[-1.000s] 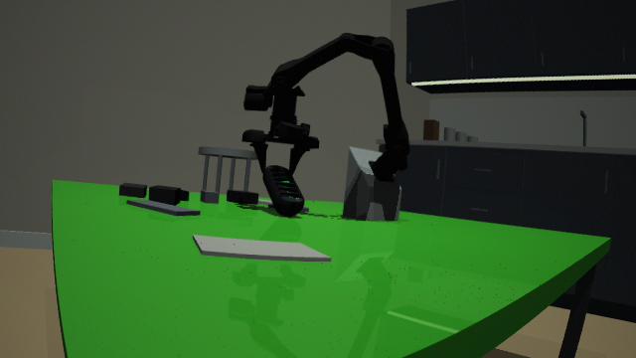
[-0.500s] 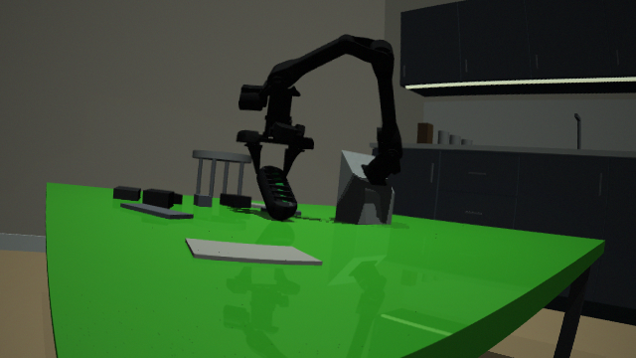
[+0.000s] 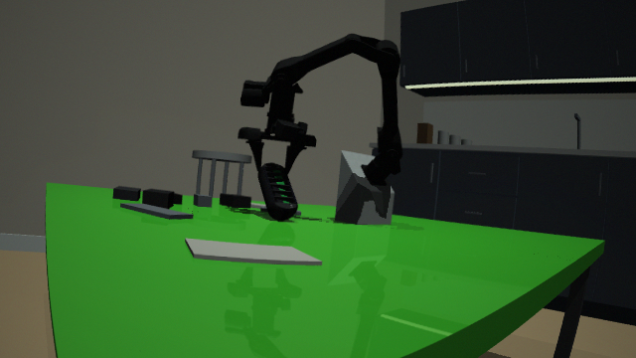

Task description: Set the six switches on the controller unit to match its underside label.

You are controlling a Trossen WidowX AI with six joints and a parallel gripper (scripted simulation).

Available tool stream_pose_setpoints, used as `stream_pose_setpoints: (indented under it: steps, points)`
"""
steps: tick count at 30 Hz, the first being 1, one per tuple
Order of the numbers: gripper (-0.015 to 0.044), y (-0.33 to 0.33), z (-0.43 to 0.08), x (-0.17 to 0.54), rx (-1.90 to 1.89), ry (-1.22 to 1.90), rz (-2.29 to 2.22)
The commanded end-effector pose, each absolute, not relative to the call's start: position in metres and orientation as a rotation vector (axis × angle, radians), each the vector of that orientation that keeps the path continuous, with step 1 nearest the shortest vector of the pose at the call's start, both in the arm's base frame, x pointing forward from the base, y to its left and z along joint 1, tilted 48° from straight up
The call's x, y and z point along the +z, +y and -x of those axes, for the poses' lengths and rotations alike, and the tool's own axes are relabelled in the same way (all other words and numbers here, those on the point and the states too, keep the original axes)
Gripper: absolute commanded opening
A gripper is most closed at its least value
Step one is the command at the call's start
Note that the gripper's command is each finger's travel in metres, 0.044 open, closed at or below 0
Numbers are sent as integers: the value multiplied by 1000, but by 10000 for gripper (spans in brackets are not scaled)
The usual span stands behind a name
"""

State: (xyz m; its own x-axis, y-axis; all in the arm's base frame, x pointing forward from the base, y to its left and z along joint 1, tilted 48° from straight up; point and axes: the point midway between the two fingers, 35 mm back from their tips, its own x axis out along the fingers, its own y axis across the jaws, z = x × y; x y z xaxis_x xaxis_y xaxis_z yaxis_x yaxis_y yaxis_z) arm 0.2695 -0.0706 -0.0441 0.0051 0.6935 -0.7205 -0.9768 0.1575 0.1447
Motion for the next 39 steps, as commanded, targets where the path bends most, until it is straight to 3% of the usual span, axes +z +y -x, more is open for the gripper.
stream_pose_setpoints:
  steps: [1, 39]
  points:
    - [336, -70, -272, -36, 1373, 774, 474]
    - [336, -59, -276, -9, 1363, 832, 524]
